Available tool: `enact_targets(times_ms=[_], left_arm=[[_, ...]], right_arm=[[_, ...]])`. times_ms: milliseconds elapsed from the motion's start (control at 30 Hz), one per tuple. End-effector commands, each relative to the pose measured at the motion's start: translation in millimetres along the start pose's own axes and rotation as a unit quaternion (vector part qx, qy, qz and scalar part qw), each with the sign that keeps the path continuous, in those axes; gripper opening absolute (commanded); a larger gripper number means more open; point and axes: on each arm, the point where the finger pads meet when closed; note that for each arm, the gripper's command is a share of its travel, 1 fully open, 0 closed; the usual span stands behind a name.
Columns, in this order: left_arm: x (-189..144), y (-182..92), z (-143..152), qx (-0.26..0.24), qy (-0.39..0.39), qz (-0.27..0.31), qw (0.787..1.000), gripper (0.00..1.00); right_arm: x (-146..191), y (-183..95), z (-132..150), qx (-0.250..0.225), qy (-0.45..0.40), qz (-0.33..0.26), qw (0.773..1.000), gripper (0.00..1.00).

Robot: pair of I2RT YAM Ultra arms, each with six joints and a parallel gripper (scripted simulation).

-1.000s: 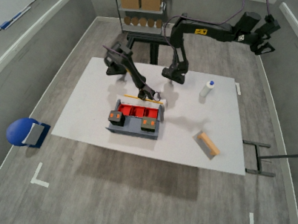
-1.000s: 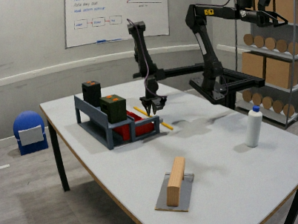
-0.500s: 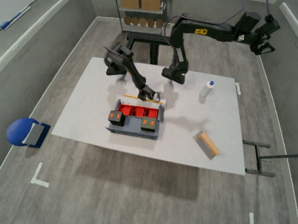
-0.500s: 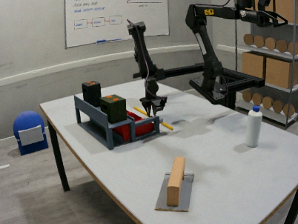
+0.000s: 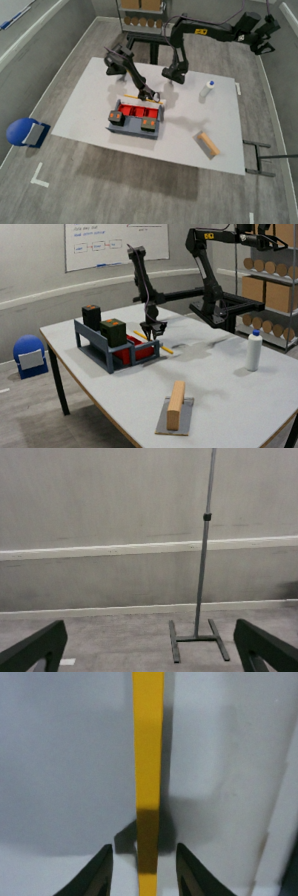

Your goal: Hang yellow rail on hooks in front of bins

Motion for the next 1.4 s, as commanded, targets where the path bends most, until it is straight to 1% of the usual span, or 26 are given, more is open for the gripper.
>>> enact_targets(times_ms=[0, 200, 300, 1367], left_arm=[[5.7, -9.3, -16.4, -0.025, 0.003, -0.007, 1.000, 1.00], [5.7, -9.3, -16.4, -0.025, 0.003, -0.007, 1.000, 1.00], [5.7, -9.3, -16.4, -0.025, 0.003, -0.007, 1.000, 1.00], [5.7, -9.3, -16.4, -0.025, 0.003, -0.007, 1.000, 1.00]], right_arm=[[-6.2, -0.9, -13.4, -0.015, -0.002, 0.008, 1.000, 0.36], [-6.0, 0.6, -12.2, -0.013, -0.002, 0.007, 1.000, 0.36], [-8.0, -5.0, -16.1, -0.020, -0.001, 0.009, 1.000, 0.36], [-7.2, -1.4, -18.2, -0.020, -0.004, 0.008, 1.000, 0.36]])
Point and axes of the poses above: on each arm, the point where the finger pads meet when closed, its own y axis out along the fingers, its own x axis across the jaws, z = x × y, and after that the axes turned 9 degrees about y, right-handed
